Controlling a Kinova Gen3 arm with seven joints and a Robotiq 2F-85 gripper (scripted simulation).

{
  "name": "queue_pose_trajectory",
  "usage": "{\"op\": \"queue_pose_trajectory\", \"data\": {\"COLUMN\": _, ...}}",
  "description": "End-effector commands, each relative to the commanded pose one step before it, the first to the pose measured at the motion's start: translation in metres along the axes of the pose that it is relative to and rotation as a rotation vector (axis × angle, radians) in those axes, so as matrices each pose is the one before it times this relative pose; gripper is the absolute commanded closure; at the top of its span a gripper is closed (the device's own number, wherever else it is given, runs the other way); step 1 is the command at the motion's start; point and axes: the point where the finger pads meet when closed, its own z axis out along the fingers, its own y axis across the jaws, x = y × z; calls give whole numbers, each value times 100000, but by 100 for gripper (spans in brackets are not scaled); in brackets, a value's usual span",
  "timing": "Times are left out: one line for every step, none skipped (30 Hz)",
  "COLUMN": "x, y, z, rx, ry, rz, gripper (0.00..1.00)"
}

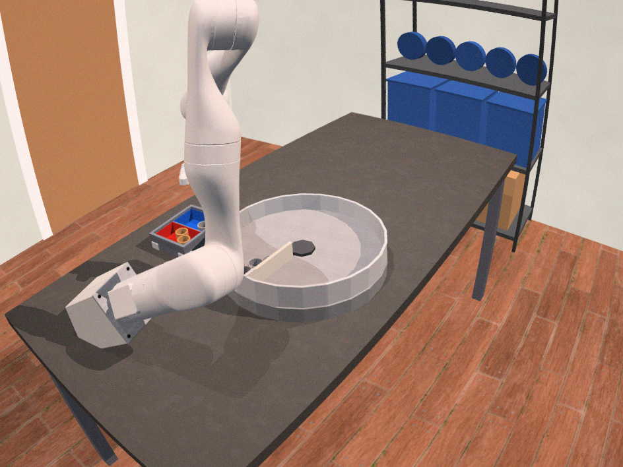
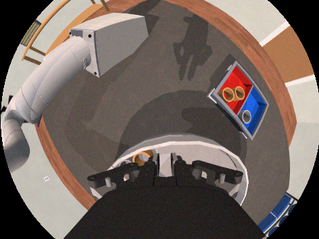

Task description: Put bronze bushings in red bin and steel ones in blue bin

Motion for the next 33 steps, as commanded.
{"op": "queue_pose_trajectory", "data": {"x": -400, "y": -656, "z": -206, "rx": -982, "ry": 1452, "rz": -6562, "gripper": 82}}
{"op": "queue_pose_trajectory", "data": {"x": -324, "y": -707, "z": 79, "rx": 0, "ry": 2, "rz": -6982, "gripper": 82}}
{"op": "queue_pose_trajectory", "data": {"x": -274, "y": -727, "z": 79, "rx": 0, "ry": 2, "rz": -6982, "gripper": 82}}
{"op": "queue_pose_trajectory", "data": {"x": -223, "y": -745, "z": 79, "rx": 0, "ry": 2, "rz": -6982, "gripper": 82}}
{"op": "queue_pose_trajectory", "data": {"x": -170, "y": -758, "z": 79, "rx": 0, "ry": 2, "rz": -6982, "gripper": 82}}
{"op": "queue_pose_trajectory", "data": {"x": 0, "y": 0, "z": 0, "rx": 0, "ry": 0, "rz": 0, "gripper": 82}}
{"op": "queue_pose_trajectory", "data": {"x": 0, "y": 0, "z": 0, "rx": 0, "ry": 0, "rz": 0, "gripper": 82}}
{"op": "queue_pose_trajectory", "data": {"x": 0, "y": 0, "z": 0, "rx": 0, "ry": 0, "rz": 0, "gripper": 82}}
{"op": "queue_pose_trajectory", "data": {"x": 0, "y": 0, "z": 0, "rx": 0, "ry": 0, "rz": 0, "gripper": 82}}
{"op": "queue_pose_trajectory", "data": {"x": 0, "y": 0, "z": 0, "rx": 0, "ry": 0, "rz": 0, "gripper": 82}}
{"op": "queue_pose_trajectory", "data": {"x": 0, "y": 0, "z": 0, "rx": 0, "ry": 0, "rz": 0, "gripper": 82}}
{"op": "queue_pose_trajectory", "data": {"x": 0, "y": 0, "z": 0, "rx": 0, "ry": 0, "rz": 0, "gripper": 82}}
{"op": "queue_pose_trajectory", "data": {"x": 0, "y": 0, "z": 0, "rx": 0, "ry": 0, "rz": 0, "gripper": 82}}
{"op": "queue_pose_trajectory", "data": {"x": 0, "y": 0, "z": 0, "rx": 0, "ry": 0, "rz": 0, "gripper": 82}}
{"op": "queue_pose_trajectory", "data": {"x": 0, "y": 0, "z": 0, "rx": 0, "ry": 0, "rz": 0, "gripper": 82}}
{"op": "queue_pose_trajectory", "data": {"x": 0, "y": 0, "z": 0, "rx": 0, "ry": 0, "rz": 0, "gripper": 82}}
{"op": "queue_pose_trajectory", "data": {"x": 0, "y": 0, "z": 0, "rx": 0, "ry": 0, "rz": 0, "gripper": 82}}
{"op": "queue_pose_trajectory", "data": {"x": 2, "y": -12, "z": 326, "rx": 166, "ry": -69, "rz": -38, "gripper": 82}}
{"op": "queue_pose_trajectory", "data": {"x": 1, "y": 0, "z": 292, "rx": -4, "ry": 5, "rz": 2, "gripper": 82}}
{"op": "queue_pose_trajectory", "data": {"x": 1, "y": 0, "z": 292, "rx": -4, "ry": 5, "rz": 2, "gripper": 82}}
{"op": "queue_pose_trajectory", "data": {"x": 1, "y": 0, "z": 292, "rx": -4, "ry": 5, "rz": 2, "gripper": 82}}
{"op": "queue_pose_trajectory", "data": {"x": 1, "y": 0, "z": 292, "rx": -4, "ry": 5, "rz": 2, "gripper": 82}}
{"op": "queue_pose_trajectory", "data": {"x": 0, "y": 0, "z": 0, "rx": 0, "ry": 0, "rz": 0, "gripper": 82}}
{"op": "queue_pose_trajectory", "data": {"x": 0, "y": 0, "z": 0, "rx": 0, "ry": 0, "rz": 0, "gripper": 82}}
{"op": "queue_pose_trajectory", "data": {"x": 0, "y": 0, "z": 0, "rx": 0, "ry": 0, "rz": 0, "gripper": 82}}
{"op": "queue_pose_trajectory", "data": {"x": 1, "y": 0, "z": 292, "rx": -4, "ry": 5, "rz": 2, "gripper": 82}}
{"op": "queue_pose_trajectory", "data": {"x": 1, "y": 0, "z": 292, "rx": -4, "ry": 5, "rz": 2, "gripper": 82}}
{"op": "queue_pose_trajectory", "data": {"x": 1, "y": 0, "z": 292, "rx": -4, "ry": 5, "rz": 2, "gripper": 82}}
{"op": "queue_pose_trajectory", "data": {"x": 1, "y": 0, "z": 292, "rx": -4, "ry": 5, "rz": 2, "gripper": 82}}
{"op": "queue_pose_trajectory", "data": {"x": 1, "y": 0, "z": 292, "rx": -4, "ry": 5, "rz": 2, "gripper": 82}}
{"op": "queue_pose_trajectory", "data": {"x": 0, "y": 0, "z": 0, "rx": 0, "ry": 0, "rz": 0, "gripper": 82}}
{"op": "queue_pose_trajectory", "data": {"x": 0, "y": 0, "z": 0, "rx": 0, "ry": 0, "rz": 0, "gripper": 82}}
{"op": "queue_pose_trajectory", "data": {"x": 0, "y": 0, "z": 0, "rx": 0, "ry": 0, "rz": 0, "gripper": 82}}
